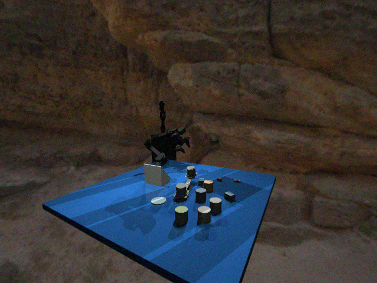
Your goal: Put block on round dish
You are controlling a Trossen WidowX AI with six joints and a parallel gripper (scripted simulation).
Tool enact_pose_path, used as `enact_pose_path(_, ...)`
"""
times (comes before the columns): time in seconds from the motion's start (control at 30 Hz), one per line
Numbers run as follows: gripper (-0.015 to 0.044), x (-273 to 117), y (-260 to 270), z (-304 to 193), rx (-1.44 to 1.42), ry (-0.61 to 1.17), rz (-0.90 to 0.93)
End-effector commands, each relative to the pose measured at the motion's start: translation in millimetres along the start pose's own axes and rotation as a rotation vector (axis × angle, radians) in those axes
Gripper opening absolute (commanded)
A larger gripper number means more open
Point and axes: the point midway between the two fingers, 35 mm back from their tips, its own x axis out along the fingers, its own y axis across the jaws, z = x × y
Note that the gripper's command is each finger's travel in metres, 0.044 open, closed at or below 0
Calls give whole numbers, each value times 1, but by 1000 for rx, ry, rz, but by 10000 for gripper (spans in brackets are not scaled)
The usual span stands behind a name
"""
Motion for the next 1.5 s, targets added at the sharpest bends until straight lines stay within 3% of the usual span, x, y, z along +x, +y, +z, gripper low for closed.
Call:
enact_pose_path(0.0,426,0,0,-1,5,2,2)
enact_pose_path(0.6,440,6,48,-108,511,229,121)
enact_pose_path(1.47,440,-57,159,-203,1344,480,70)
